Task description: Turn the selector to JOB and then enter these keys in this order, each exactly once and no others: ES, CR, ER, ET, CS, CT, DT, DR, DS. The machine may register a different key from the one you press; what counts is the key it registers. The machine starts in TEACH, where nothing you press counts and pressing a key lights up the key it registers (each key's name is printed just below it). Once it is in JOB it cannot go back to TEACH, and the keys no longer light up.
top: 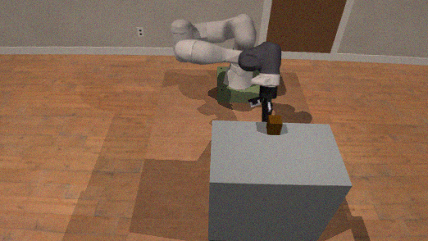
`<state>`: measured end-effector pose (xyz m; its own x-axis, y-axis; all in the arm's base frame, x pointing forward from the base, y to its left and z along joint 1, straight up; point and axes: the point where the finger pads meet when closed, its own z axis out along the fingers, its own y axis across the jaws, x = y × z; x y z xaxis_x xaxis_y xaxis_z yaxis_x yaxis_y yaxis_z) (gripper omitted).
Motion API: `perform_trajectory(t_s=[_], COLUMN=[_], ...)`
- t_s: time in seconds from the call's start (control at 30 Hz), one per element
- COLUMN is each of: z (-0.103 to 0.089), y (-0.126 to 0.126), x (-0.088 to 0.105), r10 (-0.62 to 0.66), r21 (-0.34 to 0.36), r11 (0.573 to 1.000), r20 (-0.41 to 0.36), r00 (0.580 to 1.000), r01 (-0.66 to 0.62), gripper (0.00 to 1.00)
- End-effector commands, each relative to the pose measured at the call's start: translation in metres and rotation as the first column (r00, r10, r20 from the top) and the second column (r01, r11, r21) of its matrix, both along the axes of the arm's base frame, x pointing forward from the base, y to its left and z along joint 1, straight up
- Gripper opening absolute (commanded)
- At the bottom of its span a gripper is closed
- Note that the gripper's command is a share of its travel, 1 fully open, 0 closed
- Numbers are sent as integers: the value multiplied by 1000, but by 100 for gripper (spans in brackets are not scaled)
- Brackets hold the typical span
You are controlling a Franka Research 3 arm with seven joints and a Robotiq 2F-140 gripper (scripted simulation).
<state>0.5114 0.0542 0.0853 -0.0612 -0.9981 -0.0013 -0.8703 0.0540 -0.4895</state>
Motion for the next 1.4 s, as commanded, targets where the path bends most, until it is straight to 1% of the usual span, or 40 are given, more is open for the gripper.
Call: perform_trajectory(t_s=[0.0, 1.37], z=[1, -8], y=[1, 1], x=[1, 6], r10=[-2, -2], r21=[5, 5], r11=[1000, 1000], r20=[3, 3], r00=[1000, 1000], r01=[2, 2], gripper=[10, 10])
